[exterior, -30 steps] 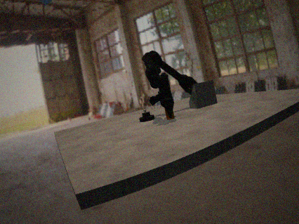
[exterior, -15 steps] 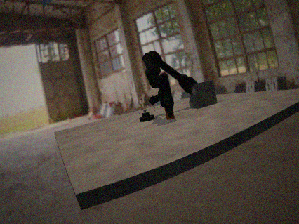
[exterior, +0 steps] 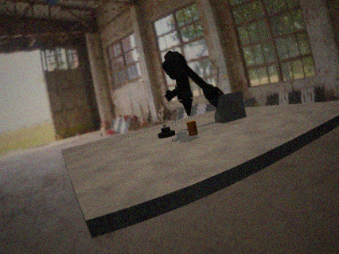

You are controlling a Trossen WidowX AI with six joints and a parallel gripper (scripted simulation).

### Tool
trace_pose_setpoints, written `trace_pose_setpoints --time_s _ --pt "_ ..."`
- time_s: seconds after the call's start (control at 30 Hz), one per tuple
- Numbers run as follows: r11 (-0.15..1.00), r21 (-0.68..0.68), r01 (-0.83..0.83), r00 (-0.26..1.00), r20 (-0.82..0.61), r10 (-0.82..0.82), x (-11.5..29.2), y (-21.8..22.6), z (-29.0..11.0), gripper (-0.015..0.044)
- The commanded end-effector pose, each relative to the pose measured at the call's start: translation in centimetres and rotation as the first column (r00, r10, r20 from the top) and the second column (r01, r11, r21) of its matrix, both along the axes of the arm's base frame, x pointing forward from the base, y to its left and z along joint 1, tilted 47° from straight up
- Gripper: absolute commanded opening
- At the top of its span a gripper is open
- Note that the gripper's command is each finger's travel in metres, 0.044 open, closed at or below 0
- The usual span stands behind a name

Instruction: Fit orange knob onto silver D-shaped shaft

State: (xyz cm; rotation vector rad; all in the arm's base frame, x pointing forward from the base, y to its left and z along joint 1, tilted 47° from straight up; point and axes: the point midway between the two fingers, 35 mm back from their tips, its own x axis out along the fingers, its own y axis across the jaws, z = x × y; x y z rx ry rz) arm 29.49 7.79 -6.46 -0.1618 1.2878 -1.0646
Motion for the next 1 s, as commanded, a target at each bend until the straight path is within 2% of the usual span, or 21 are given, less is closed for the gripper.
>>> trace_pose_setpoints --time_s 0.0,0.97 --pt "1.000 -0.007 0.018 1.000 -0.017 -0.018 -0.4 0.0 0.3 0.0440" --pt "1.000 -0.007 0.017 1.000 -0.016 -0.017 -0.6 -3.0 -2.6 0.0440"
